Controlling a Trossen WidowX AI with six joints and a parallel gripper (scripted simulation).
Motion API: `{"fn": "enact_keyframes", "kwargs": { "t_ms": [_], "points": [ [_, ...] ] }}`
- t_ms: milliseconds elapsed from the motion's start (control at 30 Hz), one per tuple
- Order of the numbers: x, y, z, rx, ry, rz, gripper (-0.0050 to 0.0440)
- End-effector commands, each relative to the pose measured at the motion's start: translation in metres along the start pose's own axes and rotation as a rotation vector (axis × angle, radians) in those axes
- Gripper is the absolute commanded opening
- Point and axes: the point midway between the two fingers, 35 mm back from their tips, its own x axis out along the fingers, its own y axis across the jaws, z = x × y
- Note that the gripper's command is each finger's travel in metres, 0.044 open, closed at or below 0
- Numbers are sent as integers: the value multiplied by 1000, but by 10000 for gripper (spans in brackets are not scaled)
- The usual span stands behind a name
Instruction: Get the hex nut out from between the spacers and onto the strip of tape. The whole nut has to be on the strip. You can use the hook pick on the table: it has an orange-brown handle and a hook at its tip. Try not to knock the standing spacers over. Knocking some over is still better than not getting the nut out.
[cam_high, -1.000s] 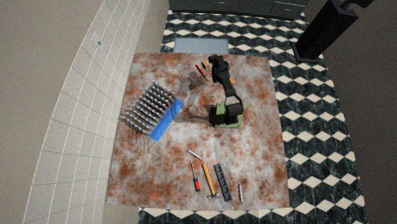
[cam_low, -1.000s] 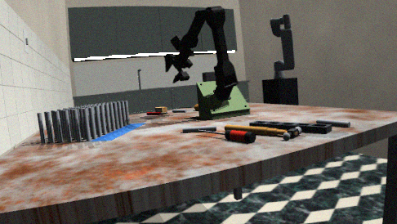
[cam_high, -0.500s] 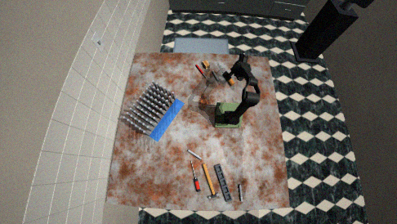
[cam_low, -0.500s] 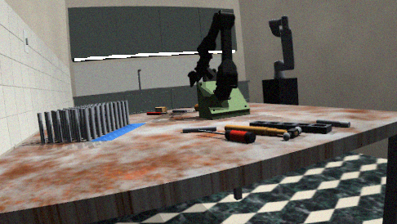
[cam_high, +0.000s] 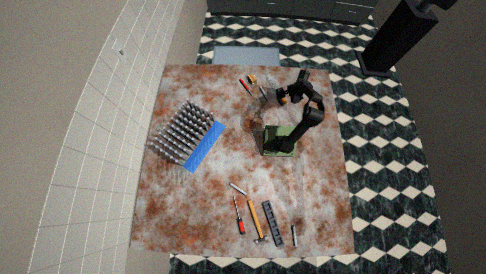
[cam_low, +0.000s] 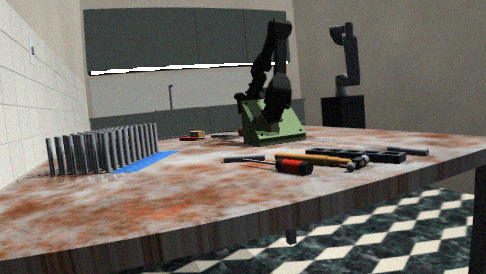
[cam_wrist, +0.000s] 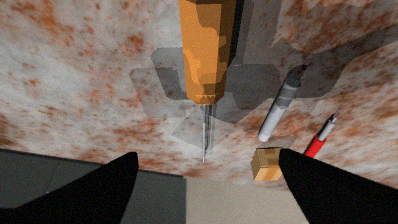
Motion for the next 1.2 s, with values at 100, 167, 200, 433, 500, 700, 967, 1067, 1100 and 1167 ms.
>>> {"fn": "enact_keyframes", "kwargs": {
  "t_ms": [100,167,200,433,500,700,967,1067,1100,1167],
  "points": [
    [22,-1,16,-17,-9,-5,400],
    [16,3,10,-24,8,9,400],
    [16,3,10,-24,8,9,400],
    [16,3,10,-22,7,9,400],
    [16,3,10,-22,7,8,376],
    [16,3,10,-22,7,8,280],
    [18,3,11,-22,6,8,280],
    [22,3,14,-22,5,7,280],
    [24,3,14,-22,5,7,280],
    [24,3,14,-22,5,7,280]
  ]
}}
